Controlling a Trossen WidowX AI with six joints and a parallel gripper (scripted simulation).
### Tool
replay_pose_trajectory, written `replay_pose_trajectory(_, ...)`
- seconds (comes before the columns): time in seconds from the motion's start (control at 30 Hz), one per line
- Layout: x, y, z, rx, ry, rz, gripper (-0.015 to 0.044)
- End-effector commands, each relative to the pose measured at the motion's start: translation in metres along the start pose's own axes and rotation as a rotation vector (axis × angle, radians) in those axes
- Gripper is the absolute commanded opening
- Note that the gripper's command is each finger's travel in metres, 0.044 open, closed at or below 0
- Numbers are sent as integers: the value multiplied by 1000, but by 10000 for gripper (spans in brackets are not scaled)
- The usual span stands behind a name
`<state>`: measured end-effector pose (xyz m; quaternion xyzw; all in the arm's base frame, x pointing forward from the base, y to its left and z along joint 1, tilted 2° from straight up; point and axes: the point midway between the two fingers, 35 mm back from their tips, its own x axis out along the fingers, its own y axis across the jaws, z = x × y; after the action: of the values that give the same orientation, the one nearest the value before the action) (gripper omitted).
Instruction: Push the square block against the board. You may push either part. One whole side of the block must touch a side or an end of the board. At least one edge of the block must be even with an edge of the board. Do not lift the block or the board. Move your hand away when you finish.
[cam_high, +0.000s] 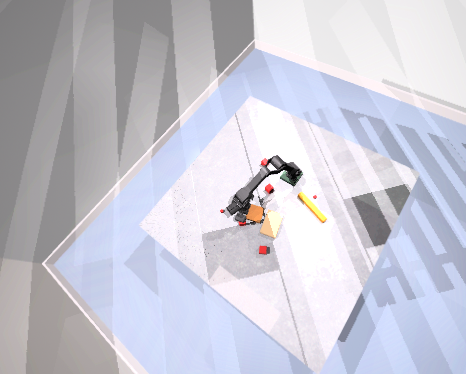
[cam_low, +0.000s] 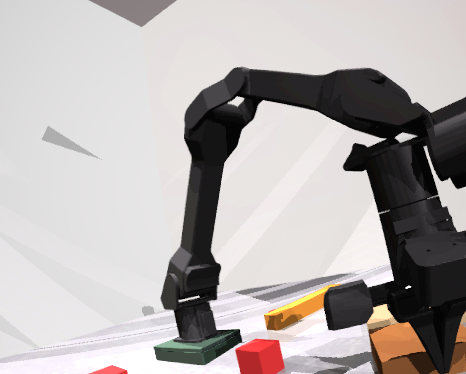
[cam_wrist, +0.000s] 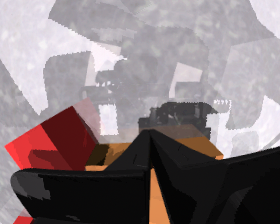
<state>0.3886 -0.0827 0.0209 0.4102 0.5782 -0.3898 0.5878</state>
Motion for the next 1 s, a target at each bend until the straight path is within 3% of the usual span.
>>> replay_pose_trajectory(0.0, 5, -1, -12, -5, 16, -12, 0)
replay_pose_trajectory(0.97, 5, -2, -50, -5, 20, -12, 0)
